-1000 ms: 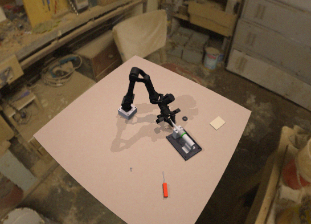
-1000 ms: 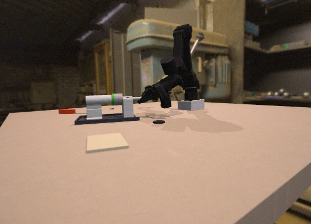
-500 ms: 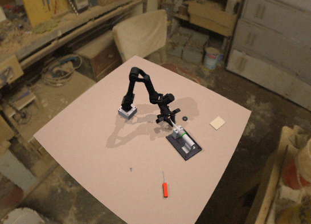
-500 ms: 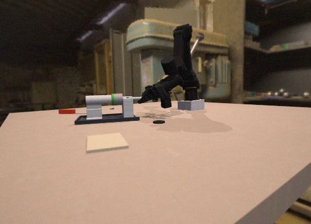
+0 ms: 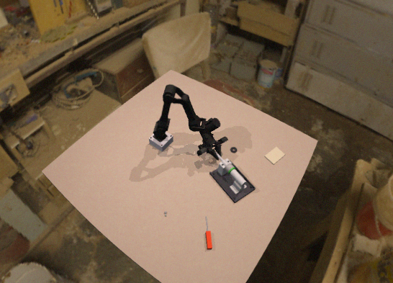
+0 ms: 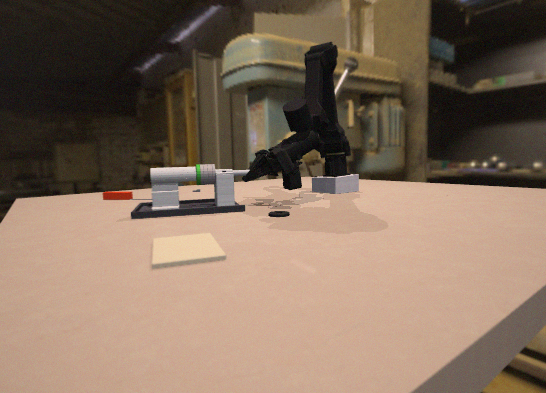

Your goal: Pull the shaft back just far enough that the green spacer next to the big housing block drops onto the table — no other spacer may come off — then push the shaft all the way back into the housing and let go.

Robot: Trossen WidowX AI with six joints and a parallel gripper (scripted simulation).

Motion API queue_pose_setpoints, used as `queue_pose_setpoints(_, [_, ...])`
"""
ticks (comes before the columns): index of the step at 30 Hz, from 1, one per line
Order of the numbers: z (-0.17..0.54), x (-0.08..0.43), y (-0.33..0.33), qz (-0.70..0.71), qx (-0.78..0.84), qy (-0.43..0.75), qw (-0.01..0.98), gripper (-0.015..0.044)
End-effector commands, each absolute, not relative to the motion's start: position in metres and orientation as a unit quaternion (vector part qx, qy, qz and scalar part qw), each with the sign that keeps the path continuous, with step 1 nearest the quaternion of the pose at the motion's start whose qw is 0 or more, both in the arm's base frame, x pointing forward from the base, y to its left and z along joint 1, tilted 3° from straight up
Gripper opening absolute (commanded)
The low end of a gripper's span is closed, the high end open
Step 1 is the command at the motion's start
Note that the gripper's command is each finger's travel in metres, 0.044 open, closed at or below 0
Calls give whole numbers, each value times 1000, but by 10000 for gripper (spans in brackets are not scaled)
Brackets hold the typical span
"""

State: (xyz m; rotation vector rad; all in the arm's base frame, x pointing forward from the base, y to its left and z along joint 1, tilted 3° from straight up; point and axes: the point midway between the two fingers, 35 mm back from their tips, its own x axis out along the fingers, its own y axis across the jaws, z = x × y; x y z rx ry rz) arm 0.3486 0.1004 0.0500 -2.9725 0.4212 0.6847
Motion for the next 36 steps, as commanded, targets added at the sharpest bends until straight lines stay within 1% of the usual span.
queue_pose_setpoints(1, [50, 347, 100, 222, -965, 137, 33, 0])
queue_pose_setpoints(36, [49, 344, 101, 222, -965, 137, 33, 0])
